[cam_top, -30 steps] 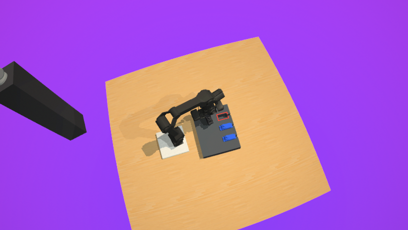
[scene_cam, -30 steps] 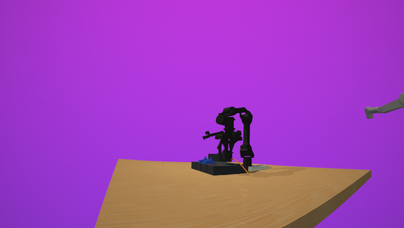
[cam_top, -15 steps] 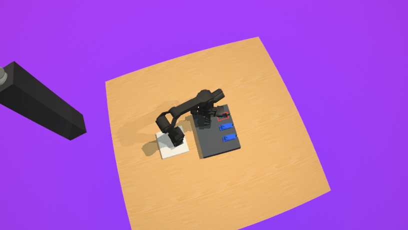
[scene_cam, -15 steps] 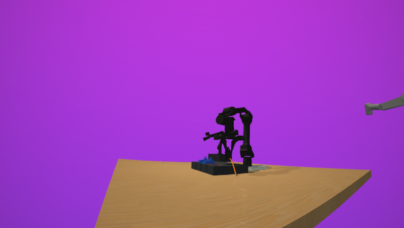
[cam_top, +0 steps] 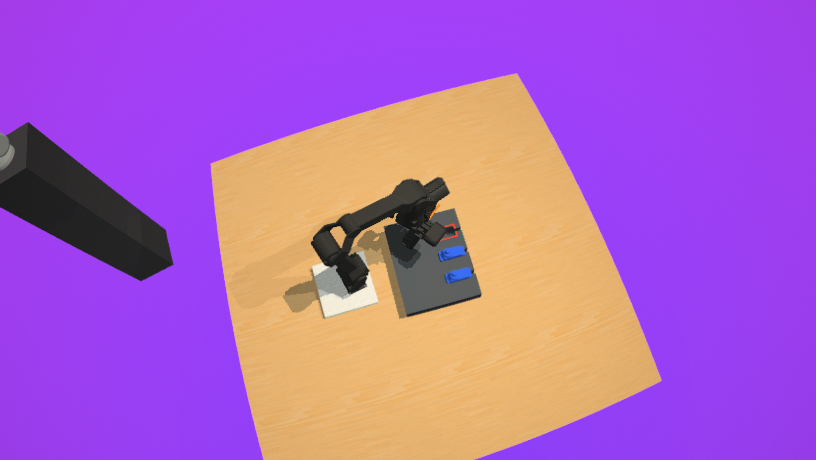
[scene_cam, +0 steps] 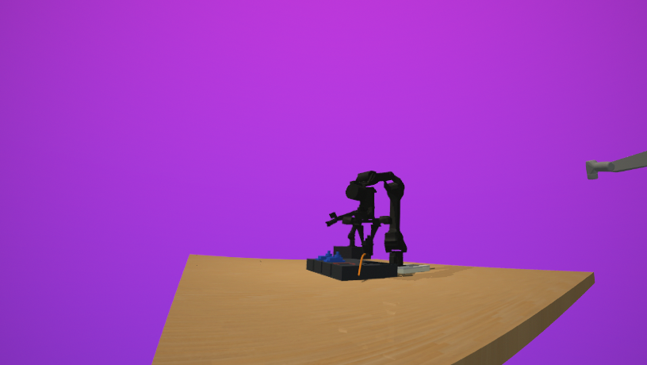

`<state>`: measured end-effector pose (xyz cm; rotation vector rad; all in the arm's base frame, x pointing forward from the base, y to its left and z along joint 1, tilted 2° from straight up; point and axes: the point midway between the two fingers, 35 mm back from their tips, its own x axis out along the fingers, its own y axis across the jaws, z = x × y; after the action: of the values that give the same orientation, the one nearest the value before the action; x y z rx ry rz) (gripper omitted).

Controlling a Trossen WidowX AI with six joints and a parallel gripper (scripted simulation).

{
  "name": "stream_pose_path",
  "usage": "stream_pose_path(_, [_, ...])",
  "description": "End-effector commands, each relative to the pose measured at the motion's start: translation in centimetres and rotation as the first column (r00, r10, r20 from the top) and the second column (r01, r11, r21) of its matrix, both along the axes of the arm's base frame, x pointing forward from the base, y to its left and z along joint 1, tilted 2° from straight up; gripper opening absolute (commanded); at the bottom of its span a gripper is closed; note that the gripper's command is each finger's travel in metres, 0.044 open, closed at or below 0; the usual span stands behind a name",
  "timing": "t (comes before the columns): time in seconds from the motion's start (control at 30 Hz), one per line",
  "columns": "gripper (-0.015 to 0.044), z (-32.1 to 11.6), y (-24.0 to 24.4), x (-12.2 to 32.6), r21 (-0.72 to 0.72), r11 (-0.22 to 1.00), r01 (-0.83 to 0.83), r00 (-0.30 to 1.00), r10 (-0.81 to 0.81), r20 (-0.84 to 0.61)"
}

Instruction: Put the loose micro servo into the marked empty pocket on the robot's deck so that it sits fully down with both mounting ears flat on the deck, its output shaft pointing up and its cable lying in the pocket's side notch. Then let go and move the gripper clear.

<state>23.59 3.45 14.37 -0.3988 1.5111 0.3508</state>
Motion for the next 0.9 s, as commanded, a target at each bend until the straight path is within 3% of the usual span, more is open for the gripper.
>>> stream_pose_path(0.0, [0.0,0.1,0.0,0.1,0.002,0.991,0.137,0.991,-0.137,0.007])
stream_pose_path(0.5, [0.0,0.1,0.0,0.1,0.025,0.795,0.606,0.795,-0.606,0.012])
stream_pose_path(0.87, [0.0,0.1,-0.2,1.1,0.026,0.781,0.624,0.781,-0.625,0.013])
